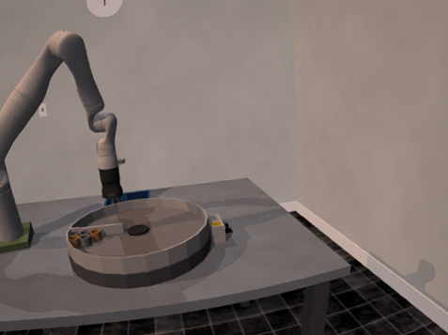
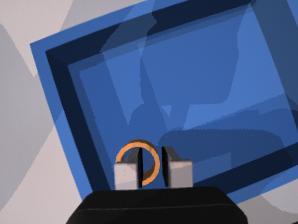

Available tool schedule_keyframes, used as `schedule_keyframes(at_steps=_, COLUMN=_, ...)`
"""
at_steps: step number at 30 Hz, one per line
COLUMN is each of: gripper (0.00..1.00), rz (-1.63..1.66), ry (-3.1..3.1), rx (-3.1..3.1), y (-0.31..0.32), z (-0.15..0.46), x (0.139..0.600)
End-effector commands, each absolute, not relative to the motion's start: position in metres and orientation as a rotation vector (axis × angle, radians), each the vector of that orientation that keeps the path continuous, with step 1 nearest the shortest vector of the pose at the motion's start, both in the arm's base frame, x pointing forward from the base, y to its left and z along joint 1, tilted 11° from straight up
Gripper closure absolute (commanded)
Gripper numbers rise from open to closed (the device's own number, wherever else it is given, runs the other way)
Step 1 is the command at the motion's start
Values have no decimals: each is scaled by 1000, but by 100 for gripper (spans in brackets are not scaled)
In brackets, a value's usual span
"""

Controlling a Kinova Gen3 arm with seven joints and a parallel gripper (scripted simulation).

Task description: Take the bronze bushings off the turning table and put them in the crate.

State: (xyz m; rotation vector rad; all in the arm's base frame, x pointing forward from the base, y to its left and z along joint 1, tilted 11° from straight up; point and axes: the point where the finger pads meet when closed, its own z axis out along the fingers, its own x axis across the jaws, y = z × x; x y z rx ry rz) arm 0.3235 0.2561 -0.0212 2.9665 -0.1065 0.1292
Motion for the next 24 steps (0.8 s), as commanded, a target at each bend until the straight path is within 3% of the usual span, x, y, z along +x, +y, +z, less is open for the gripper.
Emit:
schedule_keyframes(at_steps=1, gripper=58, rz=133, ry=-107, rx=2969, y=257, z=-18, x=324)
schedule_keyframes(at_steps=24, gripper=58, rz=133, ry=-107, rx=2969, y=259, z=-10, x=323)
